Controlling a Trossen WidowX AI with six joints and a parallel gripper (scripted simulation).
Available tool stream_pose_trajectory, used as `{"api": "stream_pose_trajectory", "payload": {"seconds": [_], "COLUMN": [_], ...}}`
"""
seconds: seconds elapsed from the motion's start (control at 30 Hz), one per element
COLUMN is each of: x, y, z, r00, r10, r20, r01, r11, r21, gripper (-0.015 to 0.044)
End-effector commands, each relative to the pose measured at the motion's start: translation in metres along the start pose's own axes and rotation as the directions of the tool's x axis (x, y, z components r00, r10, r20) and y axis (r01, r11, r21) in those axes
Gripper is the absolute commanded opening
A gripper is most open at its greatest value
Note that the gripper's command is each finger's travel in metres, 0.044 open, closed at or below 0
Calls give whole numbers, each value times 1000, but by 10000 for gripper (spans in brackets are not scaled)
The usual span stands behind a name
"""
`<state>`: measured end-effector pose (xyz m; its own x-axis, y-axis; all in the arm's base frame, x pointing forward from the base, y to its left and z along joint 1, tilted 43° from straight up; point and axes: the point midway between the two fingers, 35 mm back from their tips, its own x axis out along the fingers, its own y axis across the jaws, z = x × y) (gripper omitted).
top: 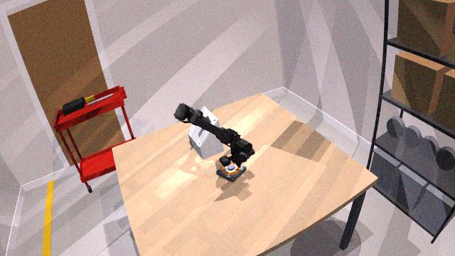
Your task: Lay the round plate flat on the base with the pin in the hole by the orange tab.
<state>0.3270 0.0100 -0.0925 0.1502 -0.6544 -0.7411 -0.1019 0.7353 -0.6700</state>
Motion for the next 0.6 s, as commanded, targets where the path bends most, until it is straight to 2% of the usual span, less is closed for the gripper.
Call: {"api": "stream_pose_trajectory", "payload": {"seconds": [0.0,0.3,0.57], "x": [0,-45,-41], "y": [-3,-2,0], "z": [3,-3,-4], "r00": [1000,1000,1000], "r10": [-4,-2,-7], "r20": [2,2,3], "r01": [4,2,7], "r11": [1000,1000,1000], "r21": [3,3,-10], "gripper": [0,0,0]}}
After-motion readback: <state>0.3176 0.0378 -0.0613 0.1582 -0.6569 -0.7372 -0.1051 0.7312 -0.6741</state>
